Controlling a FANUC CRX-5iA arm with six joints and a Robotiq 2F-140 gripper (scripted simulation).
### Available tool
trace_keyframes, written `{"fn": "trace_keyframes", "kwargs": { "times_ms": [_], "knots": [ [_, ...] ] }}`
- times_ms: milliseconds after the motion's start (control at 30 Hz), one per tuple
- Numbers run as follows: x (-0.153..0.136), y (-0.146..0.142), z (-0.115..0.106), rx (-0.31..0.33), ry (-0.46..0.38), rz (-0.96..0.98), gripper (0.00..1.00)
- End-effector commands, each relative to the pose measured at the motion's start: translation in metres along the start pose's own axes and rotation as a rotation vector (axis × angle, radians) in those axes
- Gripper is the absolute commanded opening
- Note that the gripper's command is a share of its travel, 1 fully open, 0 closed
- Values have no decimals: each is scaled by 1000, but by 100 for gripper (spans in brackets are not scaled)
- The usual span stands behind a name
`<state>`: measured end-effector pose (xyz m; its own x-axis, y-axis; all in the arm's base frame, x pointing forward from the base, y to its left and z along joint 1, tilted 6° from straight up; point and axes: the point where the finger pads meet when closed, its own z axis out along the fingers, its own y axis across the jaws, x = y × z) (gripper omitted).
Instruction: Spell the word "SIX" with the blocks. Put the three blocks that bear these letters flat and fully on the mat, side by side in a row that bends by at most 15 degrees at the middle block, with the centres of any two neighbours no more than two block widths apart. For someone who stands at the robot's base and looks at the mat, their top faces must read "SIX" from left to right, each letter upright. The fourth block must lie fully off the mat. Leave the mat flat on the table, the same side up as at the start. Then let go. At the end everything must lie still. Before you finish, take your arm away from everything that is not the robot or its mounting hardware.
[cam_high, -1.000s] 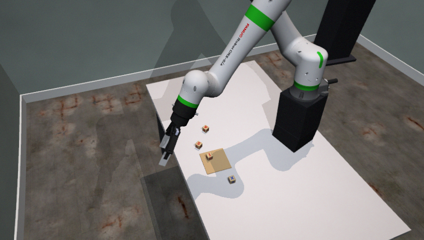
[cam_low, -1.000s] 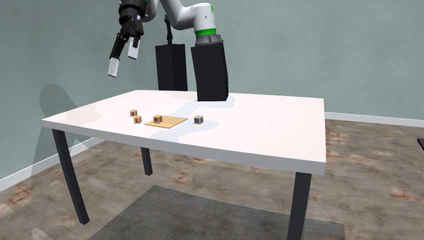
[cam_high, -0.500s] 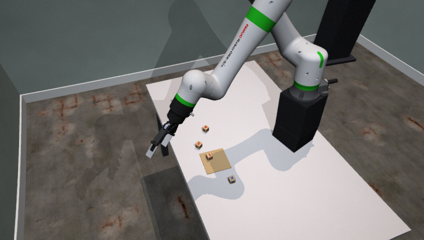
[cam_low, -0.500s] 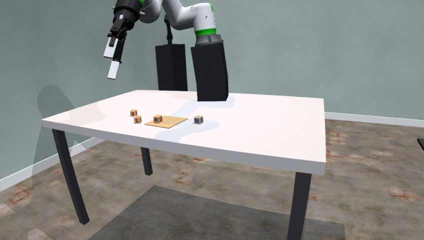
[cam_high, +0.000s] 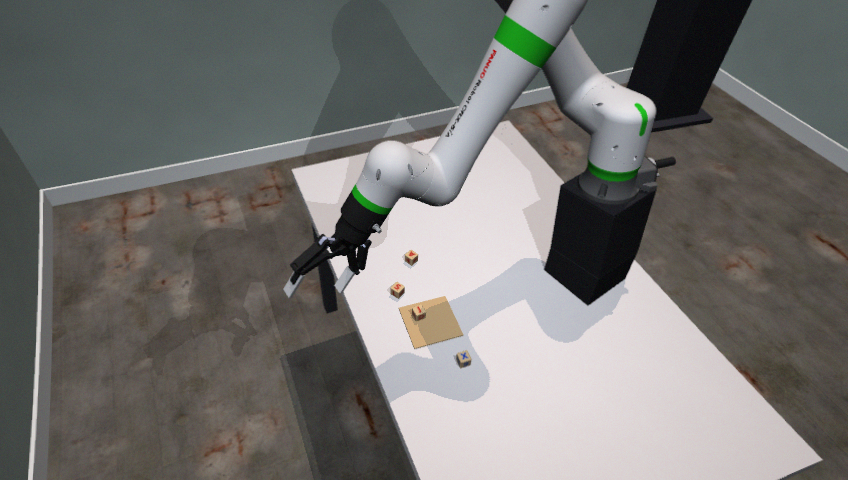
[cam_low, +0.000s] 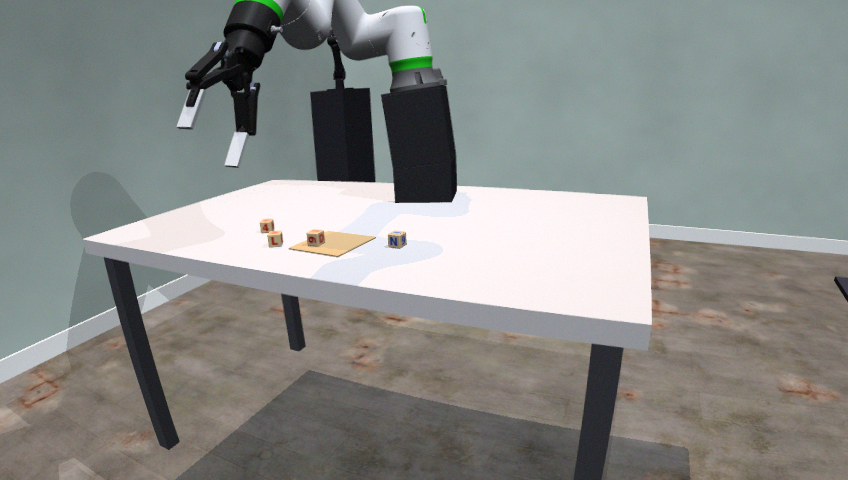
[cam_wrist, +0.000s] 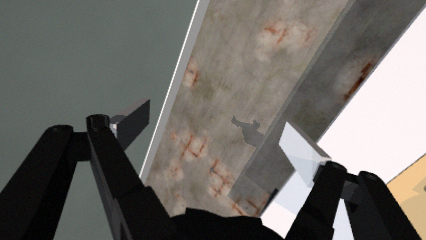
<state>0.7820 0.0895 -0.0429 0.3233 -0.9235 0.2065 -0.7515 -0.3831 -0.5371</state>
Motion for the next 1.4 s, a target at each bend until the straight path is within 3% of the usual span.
{"fn": "trace_keyframes", "kwargs": {
  "times_ms": [0,767,800,1333,1367],
  "knots": [
    [8,12,1,-32,21,134,100],
    [22,101,3,-174,131,749,100],
    [21,116,2,-196,149,830,100],
    [5,182,-6,-301,234,1171,100],
    [-1,196,-8,-326,255,1242,100]
  ]
}}
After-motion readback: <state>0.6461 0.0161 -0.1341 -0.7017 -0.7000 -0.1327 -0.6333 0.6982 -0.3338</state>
